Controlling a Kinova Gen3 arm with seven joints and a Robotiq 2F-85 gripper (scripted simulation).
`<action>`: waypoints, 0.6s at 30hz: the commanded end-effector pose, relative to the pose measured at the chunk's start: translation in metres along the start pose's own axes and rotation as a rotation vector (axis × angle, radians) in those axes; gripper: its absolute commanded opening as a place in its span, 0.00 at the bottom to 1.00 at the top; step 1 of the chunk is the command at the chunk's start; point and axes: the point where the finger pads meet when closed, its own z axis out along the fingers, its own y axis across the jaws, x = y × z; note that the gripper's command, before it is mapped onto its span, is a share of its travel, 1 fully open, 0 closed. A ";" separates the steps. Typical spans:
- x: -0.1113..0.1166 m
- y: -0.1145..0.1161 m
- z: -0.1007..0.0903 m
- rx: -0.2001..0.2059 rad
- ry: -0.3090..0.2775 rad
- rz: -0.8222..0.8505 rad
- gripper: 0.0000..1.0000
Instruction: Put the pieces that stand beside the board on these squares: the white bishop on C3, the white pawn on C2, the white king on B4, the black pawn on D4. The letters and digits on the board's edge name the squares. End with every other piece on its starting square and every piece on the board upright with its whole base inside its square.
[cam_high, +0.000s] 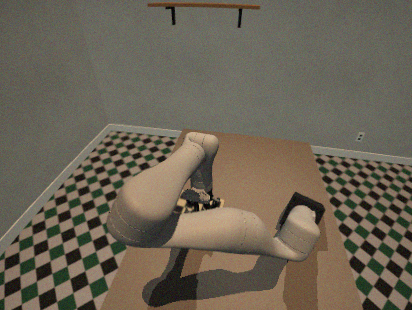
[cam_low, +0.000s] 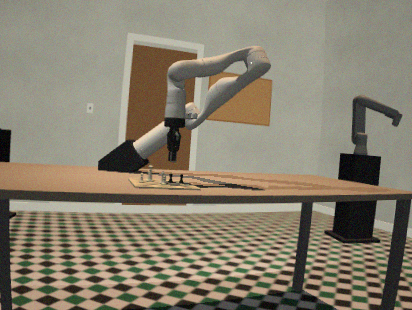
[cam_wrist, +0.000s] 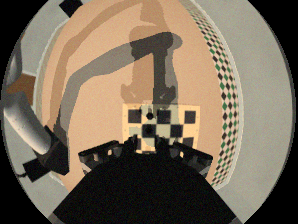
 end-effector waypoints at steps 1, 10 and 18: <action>-0.002 0.006 -0.016 -0.021 -0.010 -0.006 0.34; -0.002 0.006 -0.024 -0.021 -0.010 -0.006 0.34; -0.002 0.006 -0.024 -0.021 -0.010 -0.006 1.00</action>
